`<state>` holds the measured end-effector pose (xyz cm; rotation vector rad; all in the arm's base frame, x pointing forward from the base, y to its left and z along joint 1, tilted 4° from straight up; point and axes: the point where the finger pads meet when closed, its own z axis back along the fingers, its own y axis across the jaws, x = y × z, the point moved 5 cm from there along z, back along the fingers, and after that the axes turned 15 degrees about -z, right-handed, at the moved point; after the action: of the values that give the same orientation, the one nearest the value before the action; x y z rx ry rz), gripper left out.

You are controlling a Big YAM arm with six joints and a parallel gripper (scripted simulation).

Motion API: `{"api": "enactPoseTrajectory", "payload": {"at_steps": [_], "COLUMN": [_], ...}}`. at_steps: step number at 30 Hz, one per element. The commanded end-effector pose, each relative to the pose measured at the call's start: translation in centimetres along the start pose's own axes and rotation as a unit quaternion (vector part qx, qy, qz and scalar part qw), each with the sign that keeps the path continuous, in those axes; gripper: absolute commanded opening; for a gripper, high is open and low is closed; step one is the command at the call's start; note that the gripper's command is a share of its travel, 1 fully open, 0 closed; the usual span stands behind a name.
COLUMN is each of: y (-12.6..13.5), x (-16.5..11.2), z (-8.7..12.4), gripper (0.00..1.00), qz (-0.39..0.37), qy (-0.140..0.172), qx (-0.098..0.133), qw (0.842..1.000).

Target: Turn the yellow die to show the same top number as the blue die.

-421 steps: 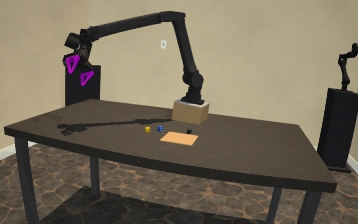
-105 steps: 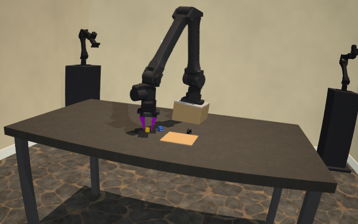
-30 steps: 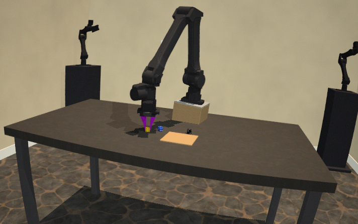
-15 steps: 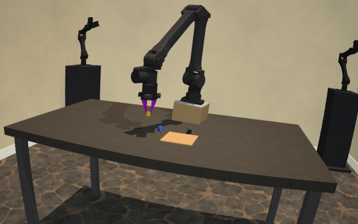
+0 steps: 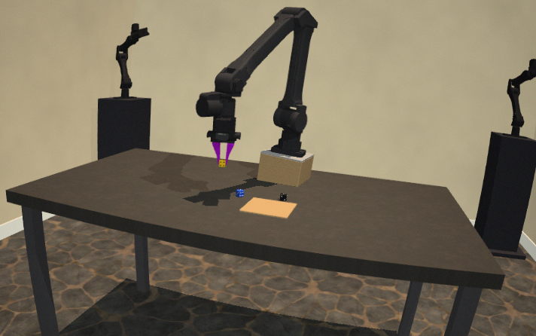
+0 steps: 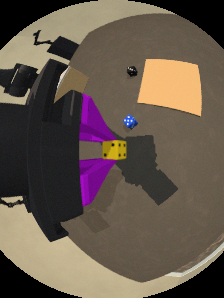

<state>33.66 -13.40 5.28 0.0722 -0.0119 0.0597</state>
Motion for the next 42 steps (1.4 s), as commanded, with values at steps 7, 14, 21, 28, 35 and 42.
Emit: {"api": "enactPoseTrajectory", "payload": {"at_steps": [7,14,21,28,35,42], "y": [0.2,2.0,3.8,5.7,7.7,9.5], "x": [1.1,2.8,4.3,5.2,5.8,6.1], "z": [0.9,1.5,2.0,1.9,2.0,1.8], "gripper": [0.15,0.15,0.15,0.15,0.15,0.15], "qz": [-0.014,-0.11,-0.211,-0.301,-0.385,-0.46], "qy": [-0.013,-0.026,-0.038,-0.04,-0.042,-0.039], "qx": [-0.004,-0.008,-0.006,-0.001,0.005,0.01], "qw": [1.0,0.994,0.977,0.953,0.922,0.887]}}
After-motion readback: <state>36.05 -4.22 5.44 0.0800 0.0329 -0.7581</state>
